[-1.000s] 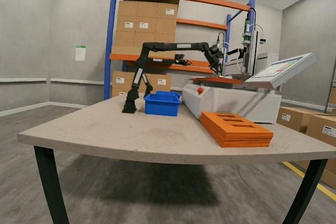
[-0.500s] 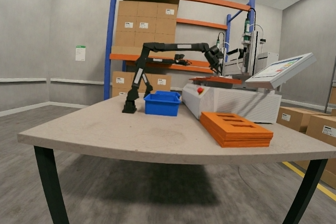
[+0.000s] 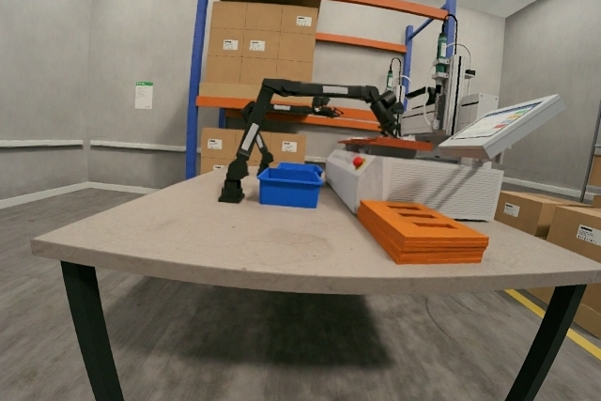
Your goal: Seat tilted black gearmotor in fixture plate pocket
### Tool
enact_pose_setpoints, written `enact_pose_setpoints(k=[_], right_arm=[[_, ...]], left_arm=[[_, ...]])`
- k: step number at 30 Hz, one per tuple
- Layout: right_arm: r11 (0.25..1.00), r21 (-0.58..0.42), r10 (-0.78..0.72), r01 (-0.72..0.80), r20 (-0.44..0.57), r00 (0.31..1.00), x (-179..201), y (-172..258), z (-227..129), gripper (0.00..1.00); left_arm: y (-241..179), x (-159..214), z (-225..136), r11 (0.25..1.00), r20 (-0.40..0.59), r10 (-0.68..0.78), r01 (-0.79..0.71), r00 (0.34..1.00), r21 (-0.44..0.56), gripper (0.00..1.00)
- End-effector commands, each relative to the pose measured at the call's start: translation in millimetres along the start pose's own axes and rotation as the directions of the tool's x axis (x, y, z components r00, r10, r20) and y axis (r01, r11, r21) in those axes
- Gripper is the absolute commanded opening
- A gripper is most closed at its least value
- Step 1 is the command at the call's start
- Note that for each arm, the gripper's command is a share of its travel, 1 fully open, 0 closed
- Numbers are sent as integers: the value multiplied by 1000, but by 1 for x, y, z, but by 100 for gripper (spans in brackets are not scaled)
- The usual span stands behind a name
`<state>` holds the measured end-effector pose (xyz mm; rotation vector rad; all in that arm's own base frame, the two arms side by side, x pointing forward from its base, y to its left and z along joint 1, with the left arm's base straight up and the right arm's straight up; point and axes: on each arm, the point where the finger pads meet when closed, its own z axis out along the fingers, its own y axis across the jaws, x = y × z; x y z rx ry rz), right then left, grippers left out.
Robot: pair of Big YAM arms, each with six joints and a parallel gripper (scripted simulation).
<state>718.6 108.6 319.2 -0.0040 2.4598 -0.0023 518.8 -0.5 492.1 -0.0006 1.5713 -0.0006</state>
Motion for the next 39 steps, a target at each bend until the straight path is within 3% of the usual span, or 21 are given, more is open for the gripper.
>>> enact_pose_setpoints(k=[1, 4, 7, 14, 26, 27, 31, 39], right_arm=[[1000, -11, 13, -12, 85, 996, -40, -3, -40, 71], [1000, -11, 20, -19, 114, 993, -48, -8, -57, 71], [1000, -6, 16, -15, 83, 996, -40, -7, -35, 71], [1000, -3, 14, -14, 72, 997, -25, -9, -25, 71], [1000, 0, 12, -12, 54, 998, -20, -12, -30, 71], [1000, 0, 12, -12, 55, 998, -20, -11, -30, 35], [1000, -14, -6, 6, 40, 999, -14, 10, -18, 35], [1000, -18, -8, 9, 39, 999, -13, 11, -18, 35]], left_arm=[[-3, -16, 5, 1000, 35, 11, -11, 999, 4, 100], [-3, -16, 5, 1000, 35, 11, -11, 999, 4, 100], [-3, -16, 5, 1000, 35, 11, -11, 999, 4, 100], [-3, -16, 5, 1000, 35, 11, -11, 999, 4, 100], [-3, -16, 5, 1000, 35, 11, -11, 999, 4, 100], [-3, -16, 5, 1000, 35, 11, -11, 999, 4, 100], [-3, -16, 5, 1000, 35, 11, -11, 999, 4, 100], [-3, -16, 5, 1000, 35, 11, -11, 999, 4, 100]])
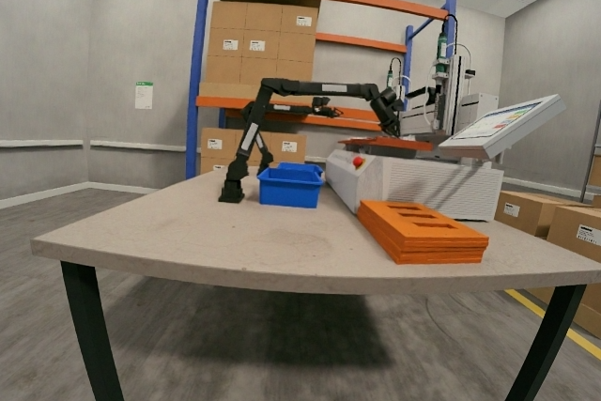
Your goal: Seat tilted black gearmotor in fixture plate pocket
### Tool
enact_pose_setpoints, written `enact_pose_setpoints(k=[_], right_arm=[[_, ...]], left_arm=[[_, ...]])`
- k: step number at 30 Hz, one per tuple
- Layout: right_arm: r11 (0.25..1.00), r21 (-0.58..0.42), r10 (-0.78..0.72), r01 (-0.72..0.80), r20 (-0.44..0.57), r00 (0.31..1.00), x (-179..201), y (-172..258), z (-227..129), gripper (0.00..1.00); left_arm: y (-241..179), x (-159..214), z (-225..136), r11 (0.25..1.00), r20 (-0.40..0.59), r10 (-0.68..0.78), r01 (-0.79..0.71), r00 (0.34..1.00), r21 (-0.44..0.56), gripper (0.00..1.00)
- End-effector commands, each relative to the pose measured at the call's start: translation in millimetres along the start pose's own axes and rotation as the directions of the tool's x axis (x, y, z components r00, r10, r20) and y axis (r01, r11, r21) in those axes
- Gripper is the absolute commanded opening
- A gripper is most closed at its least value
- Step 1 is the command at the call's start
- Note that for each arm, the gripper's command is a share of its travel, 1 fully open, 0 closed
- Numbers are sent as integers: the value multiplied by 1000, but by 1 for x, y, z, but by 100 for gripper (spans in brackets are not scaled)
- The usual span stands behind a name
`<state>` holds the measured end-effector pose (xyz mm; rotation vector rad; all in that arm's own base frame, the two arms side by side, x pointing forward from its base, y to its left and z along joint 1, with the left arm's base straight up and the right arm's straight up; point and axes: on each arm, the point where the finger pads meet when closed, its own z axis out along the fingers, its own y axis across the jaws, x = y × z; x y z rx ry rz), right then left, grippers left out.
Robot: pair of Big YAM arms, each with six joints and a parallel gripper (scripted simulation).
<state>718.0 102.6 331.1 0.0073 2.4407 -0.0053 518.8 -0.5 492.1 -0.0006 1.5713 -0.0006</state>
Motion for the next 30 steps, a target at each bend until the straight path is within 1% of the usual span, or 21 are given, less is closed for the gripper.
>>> enact_pose_setpoints(k=[1, 3, 4, 9, 12, 13, 18, 24, 26, 27, 30], right_arm=[[1000, -23, -15, 16, 20, 1000, -7, 17, -9, 35], [1000, -23, -15, 16, 20, 1000, -7, 17, -9, 35], [998, 0, -58, 58, 53, 997, -26, 20, -20, 35], [991, 71, -113, 110, 40, 993, -25, 23, -19, 35], [993, 77, -93, 90, 43, 995, -26, 21, -19, 35], [987, 96, -130, 127, 34, 991, -25, 24, -19, 35], [972, 159, -175, 171, 10, 985, -25, 26, -18, 35], [965, 192, -187, 180, 14, 982, -25, 26, -16, 35], [969, 186, -169, 163, 17, 986, -25, 26, -16, 35], [964, 194, -186, 180, 11, 983, -26, 26, -17, 54], [965, 190, -186, 180, 10, 983, -25, 27, -16, 54]], left_arm=[[-3, -16, 5, 1000, 35, 11, -11, 999, 4, 100], [-3, -16, 5, 1000, 35, 11, -11, 999, 4, 100], [-3, -16, 5, 1000, 35, 11, -11, 999, 4, 100], [-3, -16, 5, 1000, 35, 11, -11, 999, 4, 100], [-3, -16, 5, 1000, 35, 11, -11, 999, 4, 100], [-3, -16, 5, 1000, 35, 11, -11, 999, 4, 100], [-3, -16, 5, 1000, 35, 11, -11, 999, 4, 100], [-3, -16, 5, 1000, 35, 11, -11, 999, 4, 100], [-3, -16, 5, 1000, 35, 11, -11, 999, 4, 100], [-3, -16, 5, 1000, 35, 11, -11, 999, 4, 100], [-3, -16, 5, 1000, 35, 11, -11, 999, 4, 100]])
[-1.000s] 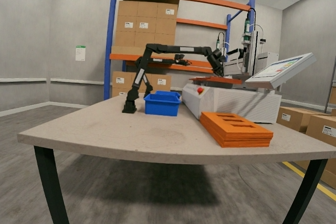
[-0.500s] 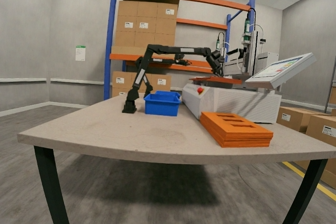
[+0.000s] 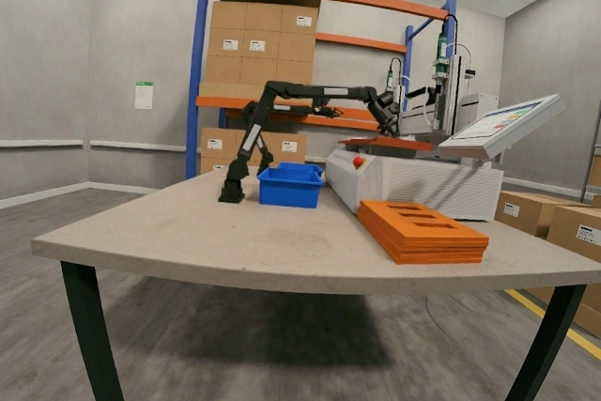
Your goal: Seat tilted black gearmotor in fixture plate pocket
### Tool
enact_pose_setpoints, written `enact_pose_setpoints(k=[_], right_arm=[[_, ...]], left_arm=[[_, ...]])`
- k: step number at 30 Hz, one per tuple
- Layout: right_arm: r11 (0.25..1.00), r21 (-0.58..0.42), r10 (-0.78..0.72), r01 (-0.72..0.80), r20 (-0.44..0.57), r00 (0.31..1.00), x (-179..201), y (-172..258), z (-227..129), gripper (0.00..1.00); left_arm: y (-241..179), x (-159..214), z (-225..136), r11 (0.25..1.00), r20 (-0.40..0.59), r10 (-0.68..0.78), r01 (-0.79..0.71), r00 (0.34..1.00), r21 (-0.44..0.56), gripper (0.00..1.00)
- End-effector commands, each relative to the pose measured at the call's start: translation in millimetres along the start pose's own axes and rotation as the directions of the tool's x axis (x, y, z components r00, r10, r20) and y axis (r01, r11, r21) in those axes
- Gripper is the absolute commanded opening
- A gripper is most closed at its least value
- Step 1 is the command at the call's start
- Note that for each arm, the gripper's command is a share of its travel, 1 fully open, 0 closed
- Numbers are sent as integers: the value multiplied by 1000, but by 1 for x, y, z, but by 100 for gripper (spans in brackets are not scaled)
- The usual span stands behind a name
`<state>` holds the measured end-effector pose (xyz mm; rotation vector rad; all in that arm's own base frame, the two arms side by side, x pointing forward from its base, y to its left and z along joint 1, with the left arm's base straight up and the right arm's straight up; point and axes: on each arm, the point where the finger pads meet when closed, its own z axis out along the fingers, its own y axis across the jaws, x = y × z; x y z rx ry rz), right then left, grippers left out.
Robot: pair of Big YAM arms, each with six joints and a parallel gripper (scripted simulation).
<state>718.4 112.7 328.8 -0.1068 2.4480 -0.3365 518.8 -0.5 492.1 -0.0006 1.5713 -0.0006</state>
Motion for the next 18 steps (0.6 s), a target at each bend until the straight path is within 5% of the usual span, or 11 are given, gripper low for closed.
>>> enact_pose_setpoints(k=[1, 16, 18], right_arm=[[1000, -14, -11, 11, 54, 998, -27, 8, -22, 54], [1000, -12, 5, -4, 54, 999, -27, 8, -24, 54], [999, -14, 33, -32, 94, 995, -37, -4, -57, 54]], left_arm=[[-3, -16, 5, 1000, 35, 11, -11, 999, 4, 100], [-3, -16, 5, 1000, 35, 11, -11, 999, 4, 100], [-3, -16, 5, 1000, 35, 11, -11, 999, 4, 100]])
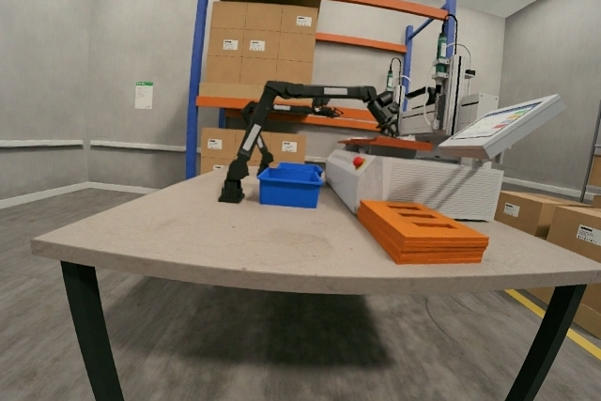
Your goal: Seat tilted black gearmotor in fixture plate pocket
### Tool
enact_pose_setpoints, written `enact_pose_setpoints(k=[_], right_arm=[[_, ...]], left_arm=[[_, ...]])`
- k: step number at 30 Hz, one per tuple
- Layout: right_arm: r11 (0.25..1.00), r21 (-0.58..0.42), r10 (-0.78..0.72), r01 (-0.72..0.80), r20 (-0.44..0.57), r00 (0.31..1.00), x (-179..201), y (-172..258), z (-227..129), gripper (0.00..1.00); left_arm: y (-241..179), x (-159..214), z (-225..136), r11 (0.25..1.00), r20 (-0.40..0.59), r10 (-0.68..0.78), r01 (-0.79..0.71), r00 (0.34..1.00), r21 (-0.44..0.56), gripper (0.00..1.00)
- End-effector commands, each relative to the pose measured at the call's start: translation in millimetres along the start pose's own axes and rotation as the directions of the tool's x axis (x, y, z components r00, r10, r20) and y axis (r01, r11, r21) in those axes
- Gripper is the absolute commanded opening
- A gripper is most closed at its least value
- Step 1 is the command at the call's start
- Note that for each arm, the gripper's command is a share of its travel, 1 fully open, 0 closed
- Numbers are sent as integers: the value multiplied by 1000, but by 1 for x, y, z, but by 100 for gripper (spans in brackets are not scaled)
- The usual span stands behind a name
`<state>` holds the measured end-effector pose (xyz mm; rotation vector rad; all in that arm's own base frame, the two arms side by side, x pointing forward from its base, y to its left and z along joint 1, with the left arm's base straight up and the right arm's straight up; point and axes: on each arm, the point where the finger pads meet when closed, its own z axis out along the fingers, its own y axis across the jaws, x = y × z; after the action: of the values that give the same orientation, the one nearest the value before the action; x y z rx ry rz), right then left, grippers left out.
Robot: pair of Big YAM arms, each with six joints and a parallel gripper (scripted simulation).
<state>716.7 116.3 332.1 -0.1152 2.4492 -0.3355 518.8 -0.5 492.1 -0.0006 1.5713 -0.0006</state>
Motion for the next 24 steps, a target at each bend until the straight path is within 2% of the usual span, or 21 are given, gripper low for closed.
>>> enact_pose_setpoints(k=[1, 4, 7, 8, 11, 18, 19, 22, 24], right_arm=[[999, -11, 40, -39, 98, 994, -37, -7, -55, 54], [999, -10, 36, -35, 93, 995, -36, -6, -53, 54], [1000, -4, 14, -13, 33, 999, -17, 3, -19, 54], [1000, -9, 28, -27, 58, 998, -20, -2, -51, 54], [999, -13, 45, -44, 96, 994, -36, -7, -82, 54], [999, -12, 40, -39, 86, 995, -32, -5, -96, 54], [999, -12, 37, -37, 79, 996, -30, -3, -95, 54], [1000, 11, 21, -21, 19, 1000, -7, -9, -41, 54], [1000, 12, 23, -22, -7, 1000, 0, -8, -42, 54]], left_arm=[[-3, -16, 5, 1000, 35, 11, -11, 999, 4, 100], [-3, -16, 5, 1000, 35, 11, -11, 999, 4, 100], [-3, -16, 5, 1000, 35, 11, -11, 999, 4, 100], [-3, -16, 5, 1000, 35, 11, -11, 999, 4, 100], [-3, -16, 5, 1000, 35, 11, -11, 999, 4, 100], [-3, -16, 5, 1000, 35, 11, -11, 999, 4, 100], [-3, -16, 5, 1000, 35, 11, -11, 999, 4, 100], [-3, -16, 5, 1000, 35, 11, -11, 999, 4, 100], [-3, -16, 5, 1000, 35, 11, -11, 999, 4, 100]])
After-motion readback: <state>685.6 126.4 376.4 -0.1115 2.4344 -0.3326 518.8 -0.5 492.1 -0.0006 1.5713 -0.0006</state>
